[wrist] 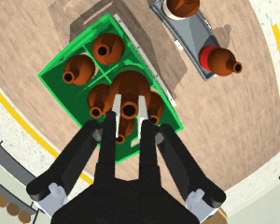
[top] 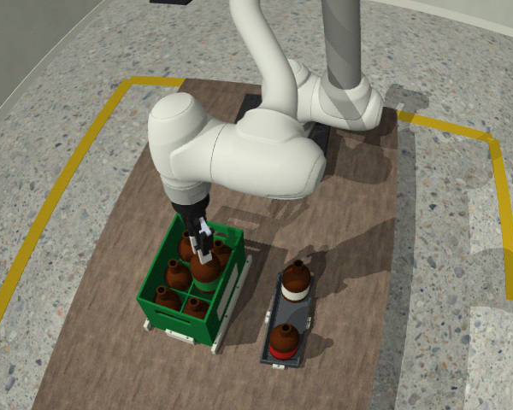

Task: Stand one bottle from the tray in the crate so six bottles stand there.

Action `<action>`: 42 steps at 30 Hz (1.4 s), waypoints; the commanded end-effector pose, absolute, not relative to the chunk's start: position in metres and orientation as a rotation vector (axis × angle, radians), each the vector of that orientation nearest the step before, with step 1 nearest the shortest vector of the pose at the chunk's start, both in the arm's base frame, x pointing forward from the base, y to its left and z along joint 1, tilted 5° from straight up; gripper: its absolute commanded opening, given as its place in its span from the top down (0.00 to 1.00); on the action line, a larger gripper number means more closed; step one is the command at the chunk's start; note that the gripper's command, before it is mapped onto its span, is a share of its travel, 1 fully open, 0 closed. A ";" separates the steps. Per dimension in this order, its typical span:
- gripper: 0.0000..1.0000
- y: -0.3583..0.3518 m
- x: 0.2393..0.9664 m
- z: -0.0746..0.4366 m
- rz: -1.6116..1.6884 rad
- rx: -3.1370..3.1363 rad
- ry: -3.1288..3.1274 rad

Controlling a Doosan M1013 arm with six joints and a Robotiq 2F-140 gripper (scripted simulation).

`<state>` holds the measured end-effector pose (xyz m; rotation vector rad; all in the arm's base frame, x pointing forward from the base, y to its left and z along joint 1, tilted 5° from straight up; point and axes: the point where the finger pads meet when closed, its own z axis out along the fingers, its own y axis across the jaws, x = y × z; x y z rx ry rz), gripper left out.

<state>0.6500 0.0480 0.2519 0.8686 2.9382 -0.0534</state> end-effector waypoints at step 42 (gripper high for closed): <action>1.00 0.047 0.651 0.228 -0.053 0.869 2.938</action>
